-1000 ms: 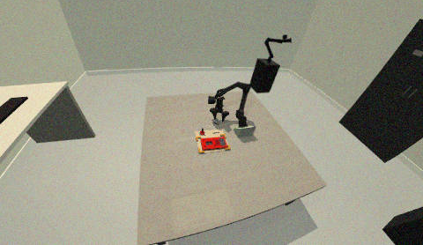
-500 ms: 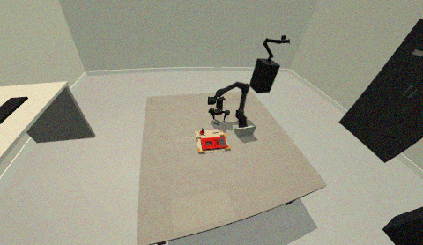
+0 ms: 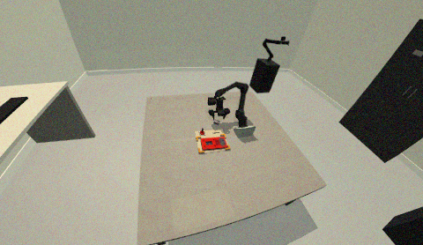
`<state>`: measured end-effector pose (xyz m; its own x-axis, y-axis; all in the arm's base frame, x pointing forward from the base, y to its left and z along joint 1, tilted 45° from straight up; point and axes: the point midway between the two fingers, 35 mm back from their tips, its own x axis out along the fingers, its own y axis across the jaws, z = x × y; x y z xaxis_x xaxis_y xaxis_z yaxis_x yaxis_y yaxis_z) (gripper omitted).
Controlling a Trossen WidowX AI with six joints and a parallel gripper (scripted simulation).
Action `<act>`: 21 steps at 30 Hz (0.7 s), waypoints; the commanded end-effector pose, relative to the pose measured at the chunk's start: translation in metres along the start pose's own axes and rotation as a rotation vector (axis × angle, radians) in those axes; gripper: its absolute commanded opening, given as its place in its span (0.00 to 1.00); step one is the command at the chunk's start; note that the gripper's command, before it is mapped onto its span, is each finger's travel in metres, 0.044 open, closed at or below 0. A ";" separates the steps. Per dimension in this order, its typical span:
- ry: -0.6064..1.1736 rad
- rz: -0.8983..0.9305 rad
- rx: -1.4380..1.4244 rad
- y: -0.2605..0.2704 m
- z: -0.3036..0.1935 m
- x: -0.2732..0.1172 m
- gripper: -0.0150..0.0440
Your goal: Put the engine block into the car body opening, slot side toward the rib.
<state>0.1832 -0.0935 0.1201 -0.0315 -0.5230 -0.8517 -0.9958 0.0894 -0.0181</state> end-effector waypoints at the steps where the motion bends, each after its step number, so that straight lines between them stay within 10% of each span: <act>1: 0.035 0.005 -0.155 -0.001 0.000 -0.002 1.00; 21: 0.188 0.052 -0.834 -0.006 0.003 -0.014 1.00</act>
<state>0.1889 -0.0859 0.1287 -0.0240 -0.6519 -0.7579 -0.8058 -0.4361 0.4006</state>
